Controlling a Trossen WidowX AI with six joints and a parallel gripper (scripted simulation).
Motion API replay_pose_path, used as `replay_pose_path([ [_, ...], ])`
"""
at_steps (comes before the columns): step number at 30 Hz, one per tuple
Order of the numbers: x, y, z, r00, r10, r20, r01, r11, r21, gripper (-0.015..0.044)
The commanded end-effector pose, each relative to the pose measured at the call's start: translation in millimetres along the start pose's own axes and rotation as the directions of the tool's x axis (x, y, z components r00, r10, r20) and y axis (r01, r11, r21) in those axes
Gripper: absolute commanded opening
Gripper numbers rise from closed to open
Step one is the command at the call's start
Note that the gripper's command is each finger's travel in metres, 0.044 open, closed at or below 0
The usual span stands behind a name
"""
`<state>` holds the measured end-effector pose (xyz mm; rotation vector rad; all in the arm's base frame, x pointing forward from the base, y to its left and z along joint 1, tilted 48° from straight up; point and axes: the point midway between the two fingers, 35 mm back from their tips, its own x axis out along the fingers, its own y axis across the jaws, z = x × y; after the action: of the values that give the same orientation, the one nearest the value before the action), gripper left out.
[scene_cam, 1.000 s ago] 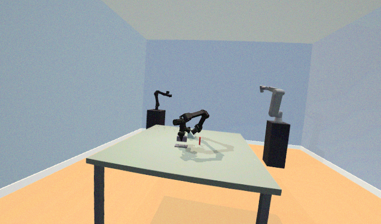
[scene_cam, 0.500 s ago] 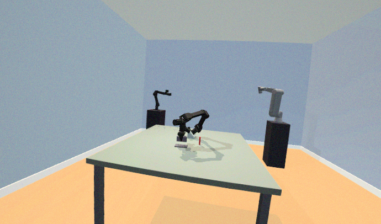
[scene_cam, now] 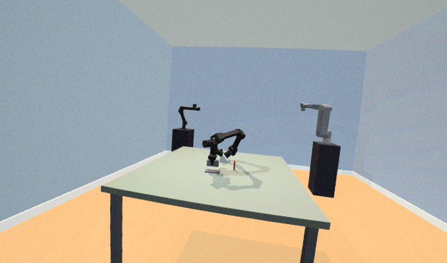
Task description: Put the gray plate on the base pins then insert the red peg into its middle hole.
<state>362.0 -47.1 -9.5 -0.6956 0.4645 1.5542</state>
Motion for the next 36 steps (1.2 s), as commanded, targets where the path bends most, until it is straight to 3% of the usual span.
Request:
replay_pose_path([
  [1, 9.1, 2.1, -0.4, 1.0, 0.006, 0.002, -0.006, 1.0, 0.007, 0.0],
  [31, 33.1, 0.6, -0.5, 1.0, 0.006, -0.004, -0.006, 1.0, -0.002, 0.0],
  [36, 33.1, 0.6, -0.5, 1.0, 0.006, -0.004, -0.006, 1.0, -0.002, 0.0131],
])
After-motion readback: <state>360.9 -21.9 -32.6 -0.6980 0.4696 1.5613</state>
